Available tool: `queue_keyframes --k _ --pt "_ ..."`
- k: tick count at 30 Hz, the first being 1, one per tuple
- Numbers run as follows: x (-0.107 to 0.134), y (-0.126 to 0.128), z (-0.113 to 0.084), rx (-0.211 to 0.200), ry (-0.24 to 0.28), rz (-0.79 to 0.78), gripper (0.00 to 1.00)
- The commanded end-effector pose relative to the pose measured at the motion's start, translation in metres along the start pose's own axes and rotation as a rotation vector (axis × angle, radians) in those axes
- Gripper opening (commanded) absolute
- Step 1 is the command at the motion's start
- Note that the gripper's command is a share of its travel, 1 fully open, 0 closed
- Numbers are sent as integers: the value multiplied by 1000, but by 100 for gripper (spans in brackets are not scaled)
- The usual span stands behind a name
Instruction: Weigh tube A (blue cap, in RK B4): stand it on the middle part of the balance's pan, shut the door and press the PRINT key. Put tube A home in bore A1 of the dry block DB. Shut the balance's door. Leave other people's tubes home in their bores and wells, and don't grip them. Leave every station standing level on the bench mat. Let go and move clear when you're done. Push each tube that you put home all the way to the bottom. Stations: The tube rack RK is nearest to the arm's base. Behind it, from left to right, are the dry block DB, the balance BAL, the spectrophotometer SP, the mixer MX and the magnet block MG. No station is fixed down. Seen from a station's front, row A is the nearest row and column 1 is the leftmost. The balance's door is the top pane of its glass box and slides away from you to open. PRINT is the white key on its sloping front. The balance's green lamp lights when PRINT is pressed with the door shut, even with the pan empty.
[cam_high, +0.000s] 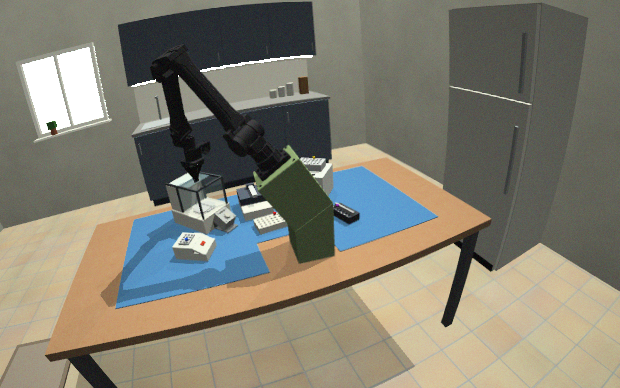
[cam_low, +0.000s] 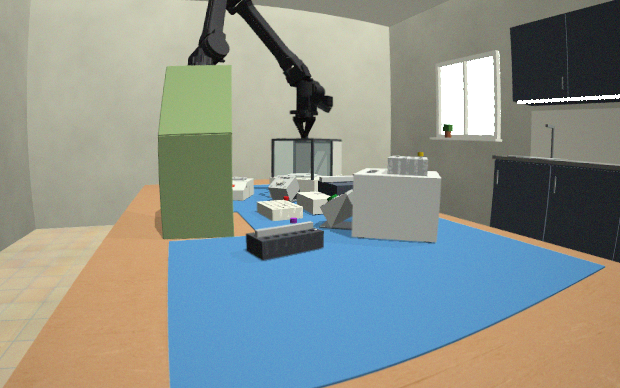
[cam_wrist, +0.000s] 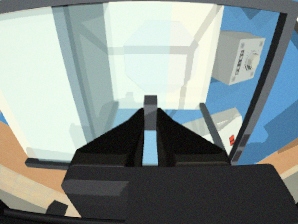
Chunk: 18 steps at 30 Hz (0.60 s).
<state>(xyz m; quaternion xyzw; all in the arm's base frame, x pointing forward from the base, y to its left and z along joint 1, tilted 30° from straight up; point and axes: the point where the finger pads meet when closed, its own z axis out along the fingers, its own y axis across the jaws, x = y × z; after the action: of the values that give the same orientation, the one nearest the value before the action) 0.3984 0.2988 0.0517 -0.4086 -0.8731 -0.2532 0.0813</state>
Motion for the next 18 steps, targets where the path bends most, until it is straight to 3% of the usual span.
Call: queue_keyframes --k 1,3,7,18 --pt "-3 -4 -1 -8 -1 -6 6" --pt "-4 -10 5 11 2 3 6" --pt "-3 -8 -2 -11 -2 -8 6" --pt "-3 -19 -1 -7 -1 -5 6"
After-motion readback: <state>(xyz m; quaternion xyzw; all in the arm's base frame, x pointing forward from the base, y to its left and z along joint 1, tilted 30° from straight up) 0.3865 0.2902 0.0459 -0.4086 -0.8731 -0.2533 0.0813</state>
